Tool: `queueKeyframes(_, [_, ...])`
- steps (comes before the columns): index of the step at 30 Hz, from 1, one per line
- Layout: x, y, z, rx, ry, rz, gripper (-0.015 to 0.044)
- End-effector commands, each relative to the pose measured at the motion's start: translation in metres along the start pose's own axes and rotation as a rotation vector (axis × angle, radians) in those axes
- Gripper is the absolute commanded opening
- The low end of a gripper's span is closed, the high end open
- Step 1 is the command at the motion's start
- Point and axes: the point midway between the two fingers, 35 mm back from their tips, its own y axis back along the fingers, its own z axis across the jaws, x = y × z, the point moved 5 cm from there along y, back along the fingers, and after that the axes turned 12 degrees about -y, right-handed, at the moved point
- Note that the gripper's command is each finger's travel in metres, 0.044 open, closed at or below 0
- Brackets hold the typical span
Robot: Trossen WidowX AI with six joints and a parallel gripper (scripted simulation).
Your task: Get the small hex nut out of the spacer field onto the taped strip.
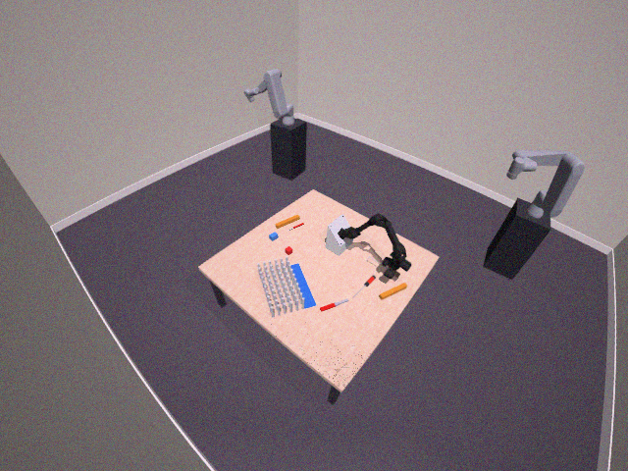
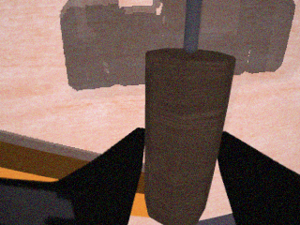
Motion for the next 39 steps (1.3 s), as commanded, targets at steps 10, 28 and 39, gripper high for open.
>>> queueKeyframes(10, [0.006,0.01,0.016,-0.056,0.237,0.049,0.0])
queueKeyframes(28, [0.003,0.008,0.013,-0.083,0.86,0.047,0.0])
queueKeyframes(39, [0.002,0.007,0.011,-0.104,1.24,0.04,0.0])
